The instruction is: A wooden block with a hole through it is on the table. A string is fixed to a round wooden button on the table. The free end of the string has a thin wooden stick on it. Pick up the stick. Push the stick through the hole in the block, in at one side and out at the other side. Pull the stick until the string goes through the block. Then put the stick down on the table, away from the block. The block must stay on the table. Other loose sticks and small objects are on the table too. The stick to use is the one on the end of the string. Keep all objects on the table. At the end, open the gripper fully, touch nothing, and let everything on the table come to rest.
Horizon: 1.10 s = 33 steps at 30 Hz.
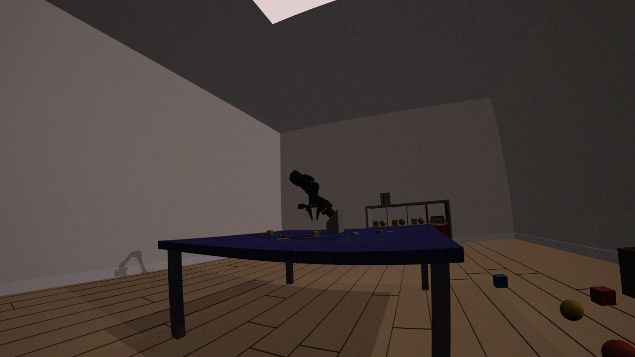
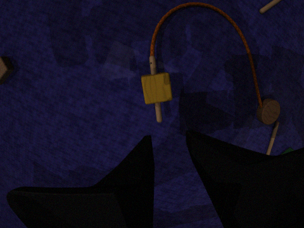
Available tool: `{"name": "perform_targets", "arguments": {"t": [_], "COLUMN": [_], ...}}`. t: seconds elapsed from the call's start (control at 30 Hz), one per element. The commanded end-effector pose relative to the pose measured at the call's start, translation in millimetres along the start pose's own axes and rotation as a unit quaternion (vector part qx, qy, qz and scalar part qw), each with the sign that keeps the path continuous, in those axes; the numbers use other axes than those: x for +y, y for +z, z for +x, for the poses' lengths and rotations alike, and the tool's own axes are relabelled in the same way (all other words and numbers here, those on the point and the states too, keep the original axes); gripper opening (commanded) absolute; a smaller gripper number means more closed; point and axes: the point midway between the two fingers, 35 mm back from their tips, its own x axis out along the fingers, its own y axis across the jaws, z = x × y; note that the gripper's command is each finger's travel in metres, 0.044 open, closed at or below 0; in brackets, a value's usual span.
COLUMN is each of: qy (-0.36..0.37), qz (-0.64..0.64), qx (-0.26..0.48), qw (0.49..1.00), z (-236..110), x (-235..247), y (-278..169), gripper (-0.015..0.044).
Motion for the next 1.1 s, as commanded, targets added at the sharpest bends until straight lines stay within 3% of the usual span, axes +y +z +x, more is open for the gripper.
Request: {"name": "perform_targets", "arguments": {"t": [0.0, 1.07], "qy": [-0.002, -0.001], "qz": [-0.015, -0.015], "qx": [0.003, 0.002], "qw": [1.0, 1.0], "z": [1.0, 49.4], "x": [0.2, -0.3], "y": [-2.2, 0.7], "gripper": [0.012, 0.012]}}
